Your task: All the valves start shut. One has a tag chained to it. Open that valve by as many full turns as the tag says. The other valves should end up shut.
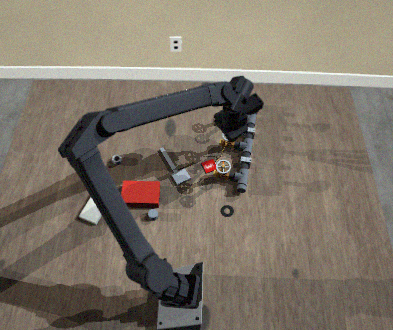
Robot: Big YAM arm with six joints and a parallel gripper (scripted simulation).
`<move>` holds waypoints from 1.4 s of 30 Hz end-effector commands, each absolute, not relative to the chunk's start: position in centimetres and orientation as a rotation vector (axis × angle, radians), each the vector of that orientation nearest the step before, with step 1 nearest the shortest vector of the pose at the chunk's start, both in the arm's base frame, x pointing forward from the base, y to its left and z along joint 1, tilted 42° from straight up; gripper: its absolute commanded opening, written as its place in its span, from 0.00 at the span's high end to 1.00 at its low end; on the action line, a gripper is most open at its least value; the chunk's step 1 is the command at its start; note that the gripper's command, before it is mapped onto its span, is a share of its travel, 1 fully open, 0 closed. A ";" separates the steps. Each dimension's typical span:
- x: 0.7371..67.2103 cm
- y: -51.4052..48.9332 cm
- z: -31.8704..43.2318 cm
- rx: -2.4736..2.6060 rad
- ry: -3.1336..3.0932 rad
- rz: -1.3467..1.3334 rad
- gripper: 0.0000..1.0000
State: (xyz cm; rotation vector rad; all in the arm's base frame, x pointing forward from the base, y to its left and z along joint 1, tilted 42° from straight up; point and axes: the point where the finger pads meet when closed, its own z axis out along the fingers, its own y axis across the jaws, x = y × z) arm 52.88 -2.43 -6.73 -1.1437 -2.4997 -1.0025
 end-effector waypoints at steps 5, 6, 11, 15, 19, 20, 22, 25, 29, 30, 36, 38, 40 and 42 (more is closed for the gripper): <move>54.0 -2.8 -6.0 -0.483 -2.883 -1.109 1.00; 54.0 -2.8 -6.1 -0.416 -2.908 -1.116 1.00; 54.0 -2.8 -6.1 -0.078 -3.019 -1.140 1.00; 54.3 -2.8 -6.0 0.131 -3.071 -1.145 1.00; 54.3 -2.8 -6.0 0.454 -3.116 -1.144 1.00; 54.3 -2.8 -6.0 0.527 -3.122 -1.142 1.00; 54.2 -2.8 -6.0 0.678 -3.129 -1.136 1.00; 54.2 -2.8 -6.0 0.906 -3.127 -1.122 1.00; 54.2 -2.8 -6.1 1.212 -3.098 -1.093 1.00; 54.2 -2.8 -6.1 1.290 -3.086 -1.084 1.00; 54.2 -2.8 -6.1 1.712 -2.985 -1.022 1.00; 54.2 -2.8 -6.1 1.865 -2.932 -0.994 1.00; 54.2 -2.8 -6.1 2.016 -2.872 -0.963 1.00; 54.2 -2.8 -6.1 2.165 -2.803 -0.929 1.00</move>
